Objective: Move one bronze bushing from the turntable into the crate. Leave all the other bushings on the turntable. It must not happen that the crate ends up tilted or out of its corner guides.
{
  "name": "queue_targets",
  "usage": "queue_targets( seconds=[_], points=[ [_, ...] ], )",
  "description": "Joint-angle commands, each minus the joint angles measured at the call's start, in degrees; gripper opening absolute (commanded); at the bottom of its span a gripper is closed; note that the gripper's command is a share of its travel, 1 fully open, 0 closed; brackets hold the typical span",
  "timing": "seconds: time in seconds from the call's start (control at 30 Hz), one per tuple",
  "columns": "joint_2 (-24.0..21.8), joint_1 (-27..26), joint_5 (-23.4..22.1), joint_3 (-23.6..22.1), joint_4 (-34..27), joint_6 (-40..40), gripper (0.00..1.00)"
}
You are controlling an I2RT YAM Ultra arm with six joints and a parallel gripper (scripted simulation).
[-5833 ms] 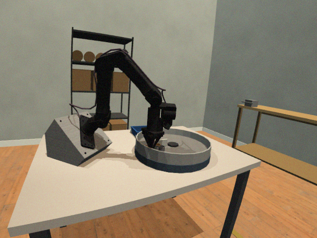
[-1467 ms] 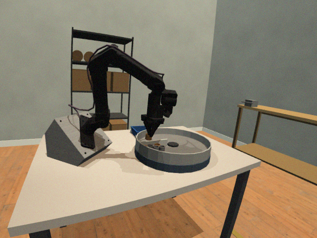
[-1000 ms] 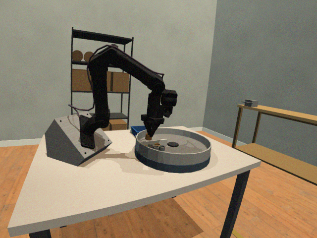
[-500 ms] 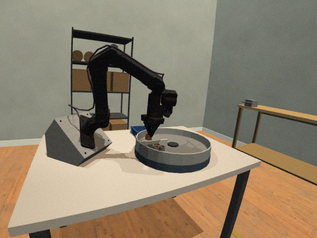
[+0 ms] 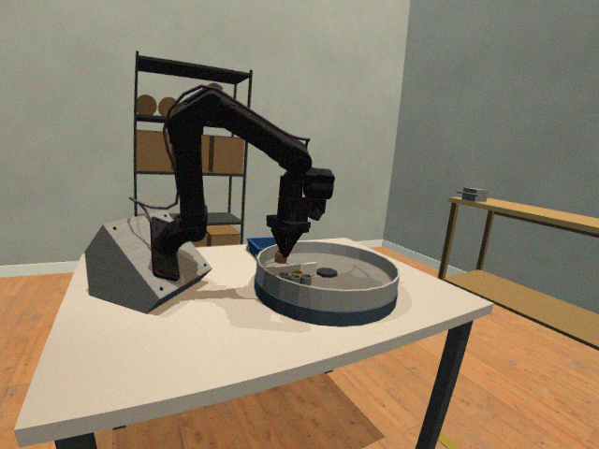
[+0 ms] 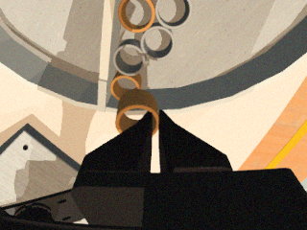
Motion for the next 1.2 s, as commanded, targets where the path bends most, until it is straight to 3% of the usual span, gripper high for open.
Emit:
queue_targets(
  seconds=[0.0,0.17,0.7,0.97,1.17],
  points=[
    [1.0,1.7,1.3,2.3,-0.7,1.8,0.0],
    [-0.5,2.9,2.0,2.3,-0.7,3.0,0.0],
    [5.0,14.0,7.8,2.4,-2.0,13.2,0.0],
    [10.3,23.7,12.0,3.3,-2.9,23.3,0.0],
    [17.6,32.3,15.1,5.4,-3.3,32.8,0.0]
  ],
)
